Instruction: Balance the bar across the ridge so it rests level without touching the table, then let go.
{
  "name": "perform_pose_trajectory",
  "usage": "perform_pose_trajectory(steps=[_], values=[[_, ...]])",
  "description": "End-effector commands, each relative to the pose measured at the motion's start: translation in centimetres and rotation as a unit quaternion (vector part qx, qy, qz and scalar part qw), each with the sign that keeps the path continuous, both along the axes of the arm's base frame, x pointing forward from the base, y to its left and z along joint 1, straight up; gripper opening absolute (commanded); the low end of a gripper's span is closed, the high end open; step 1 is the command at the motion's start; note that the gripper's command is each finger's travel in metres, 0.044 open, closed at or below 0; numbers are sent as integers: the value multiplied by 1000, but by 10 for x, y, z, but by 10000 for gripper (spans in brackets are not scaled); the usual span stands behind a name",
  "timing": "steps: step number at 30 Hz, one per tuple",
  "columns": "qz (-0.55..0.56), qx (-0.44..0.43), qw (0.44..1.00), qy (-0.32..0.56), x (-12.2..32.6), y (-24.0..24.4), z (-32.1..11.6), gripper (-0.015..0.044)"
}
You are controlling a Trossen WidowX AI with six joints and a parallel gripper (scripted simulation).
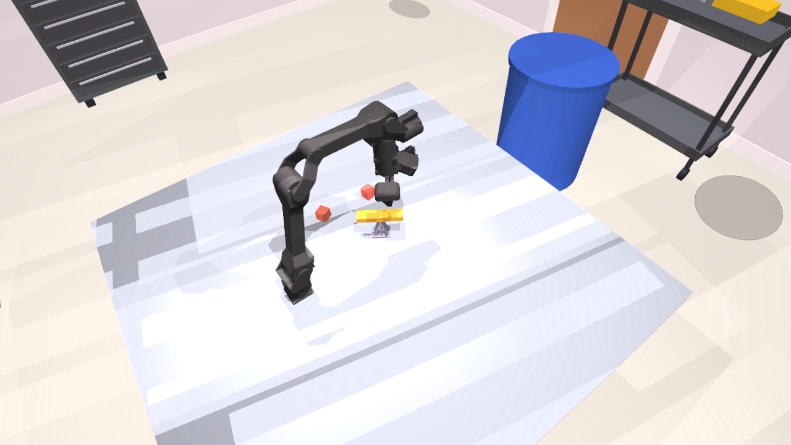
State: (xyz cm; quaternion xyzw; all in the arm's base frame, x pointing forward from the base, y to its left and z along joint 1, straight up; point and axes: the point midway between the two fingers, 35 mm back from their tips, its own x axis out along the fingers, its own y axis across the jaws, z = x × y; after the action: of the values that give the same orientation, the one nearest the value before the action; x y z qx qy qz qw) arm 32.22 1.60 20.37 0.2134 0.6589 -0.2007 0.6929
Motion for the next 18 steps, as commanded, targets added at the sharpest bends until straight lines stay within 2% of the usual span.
perform_pose_trajectory(steps=[1, 18], values=[[0, 0, 1000, 4, -4, 0, 12, 440], [0, 0, 1000, 4, -4, 0, 12, 440]])
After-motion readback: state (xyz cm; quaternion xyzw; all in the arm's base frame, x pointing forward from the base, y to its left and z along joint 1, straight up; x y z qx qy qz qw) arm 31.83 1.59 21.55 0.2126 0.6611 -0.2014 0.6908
